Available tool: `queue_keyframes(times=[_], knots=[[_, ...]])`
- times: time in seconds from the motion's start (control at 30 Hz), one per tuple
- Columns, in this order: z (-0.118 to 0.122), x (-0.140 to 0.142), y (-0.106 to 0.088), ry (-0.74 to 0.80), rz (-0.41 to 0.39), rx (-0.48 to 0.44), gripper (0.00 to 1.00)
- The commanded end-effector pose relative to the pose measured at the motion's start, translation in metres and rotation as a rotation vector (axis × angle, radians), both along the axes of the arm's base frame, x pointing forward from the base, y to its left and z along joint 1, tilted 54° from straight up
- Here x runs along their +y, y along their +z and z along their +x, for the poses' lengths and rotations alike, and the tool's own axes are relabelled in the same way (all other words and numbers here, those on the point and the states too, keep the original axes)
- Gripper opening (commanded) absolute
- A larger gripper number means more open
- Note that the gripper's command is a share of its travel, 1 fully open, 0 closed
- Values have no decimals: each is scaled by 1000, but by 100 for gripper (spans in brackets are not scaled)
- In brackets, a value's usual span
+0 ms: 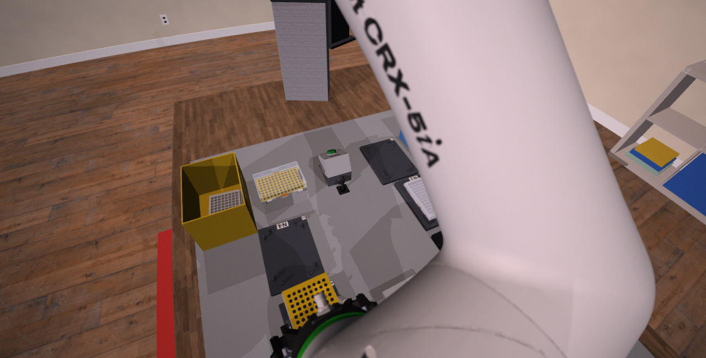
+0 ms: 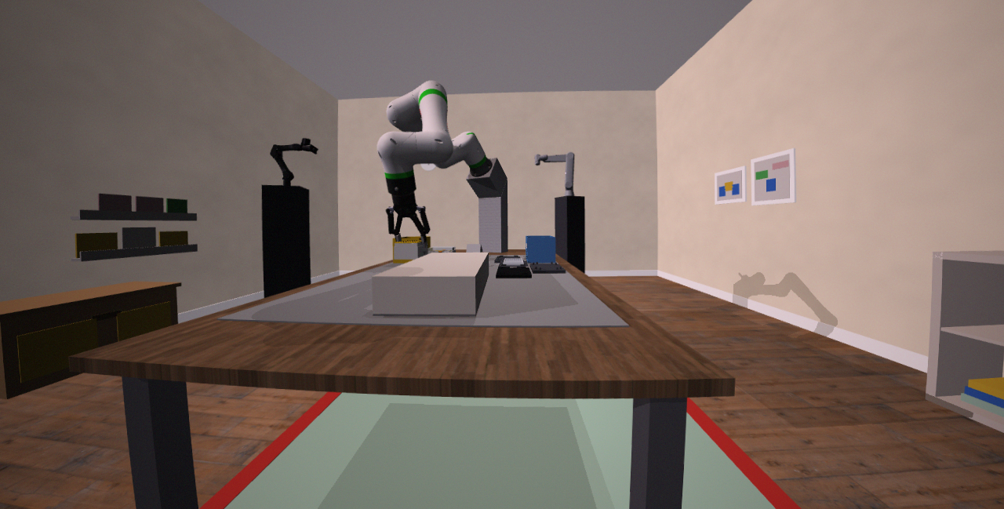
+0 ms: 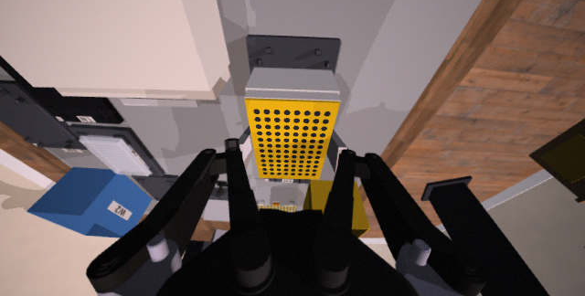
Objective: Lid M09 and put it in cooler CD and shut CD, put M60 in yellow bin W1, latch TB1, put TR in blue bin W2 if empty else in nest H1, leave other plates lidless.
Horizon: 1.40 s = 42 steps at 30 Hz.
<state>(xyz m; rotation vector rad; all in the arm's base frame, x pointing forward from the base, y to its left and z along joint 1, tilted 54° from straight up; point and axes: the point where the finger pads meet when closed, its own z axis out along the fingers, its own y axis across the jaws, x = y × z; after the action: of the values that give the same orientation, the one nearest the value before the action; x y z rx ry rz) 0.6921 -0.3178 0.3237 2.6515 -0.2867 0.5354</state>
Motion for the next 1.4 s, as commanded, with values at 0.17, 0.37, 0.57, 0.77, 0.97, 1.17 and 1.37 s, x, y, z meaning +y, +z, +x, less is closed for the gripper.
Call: queue_keyframes(times=[0.17,0.37,0.57,0.77,0.97,1.17,1.37], knots=[[-8,5,7,0,0,0,0],[-12,8,10,0,0,0,0],[-17,11,15,0,0,0,0],[-22,15,20,0,0,0,0],[-26,17,23,0,0,0,0],[-31,21,28,0,0,0,0],[-37,24,32,0,0,0,0]])
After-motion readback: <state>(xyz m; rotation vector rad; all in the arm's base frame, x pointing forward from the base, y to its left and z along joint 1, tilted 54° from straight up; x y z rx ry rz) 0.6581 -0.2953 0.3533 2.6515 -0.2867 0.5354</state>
